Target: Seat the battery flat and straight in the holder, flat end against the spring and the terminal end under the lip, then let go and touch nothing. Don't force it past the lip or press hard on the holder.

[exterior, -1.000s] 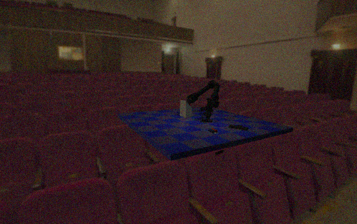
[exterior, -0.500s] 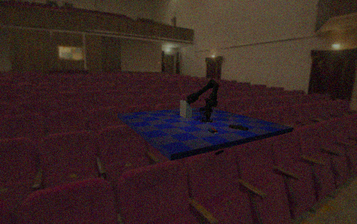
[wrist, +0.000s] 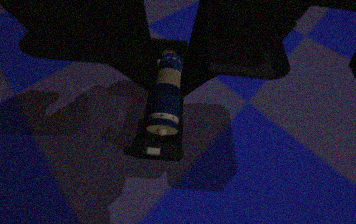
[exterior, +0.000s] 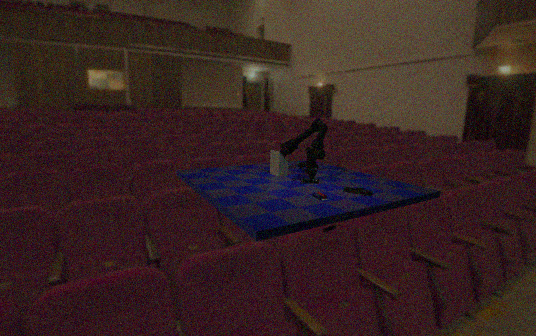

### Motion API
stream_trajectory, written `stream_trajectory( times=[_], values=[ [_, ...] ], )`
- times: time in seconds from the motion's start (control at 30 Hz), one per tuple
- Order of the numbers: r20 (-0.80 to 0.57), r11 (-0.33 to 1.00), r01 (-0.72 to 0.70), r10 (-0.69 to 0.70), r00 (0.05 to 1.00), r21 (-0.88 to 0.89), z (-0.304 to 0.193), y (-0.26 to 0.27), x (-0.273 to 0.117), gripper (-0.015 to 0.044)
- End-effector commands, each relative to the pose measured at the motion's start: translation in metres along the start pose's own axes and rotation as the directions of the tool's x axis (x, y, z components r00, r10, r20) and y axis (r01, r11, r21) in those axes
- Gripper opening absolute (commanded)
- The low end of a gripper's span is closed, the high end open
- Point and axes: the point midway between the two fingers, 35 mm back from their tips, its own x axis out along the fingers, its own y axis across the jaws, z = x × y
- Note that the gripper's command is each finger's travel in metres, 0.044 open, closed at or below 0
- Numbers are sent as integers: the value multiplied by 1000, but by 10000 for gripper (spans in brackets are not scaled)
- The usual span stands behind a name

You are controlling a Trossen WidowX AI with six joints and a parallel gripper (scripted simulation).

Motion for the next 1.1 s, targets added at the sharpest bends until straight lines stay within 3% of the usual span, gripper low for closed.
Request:
stream_trajectory(
  times=[0.0, 1.07],
  values=[
    [-31, 1000, 4, -4, 1000, -11, -3, -2, 1, 75],
    [-51, 1000, -10, 10, 999, -9, 14, -3, 0, 75]
  ],
)
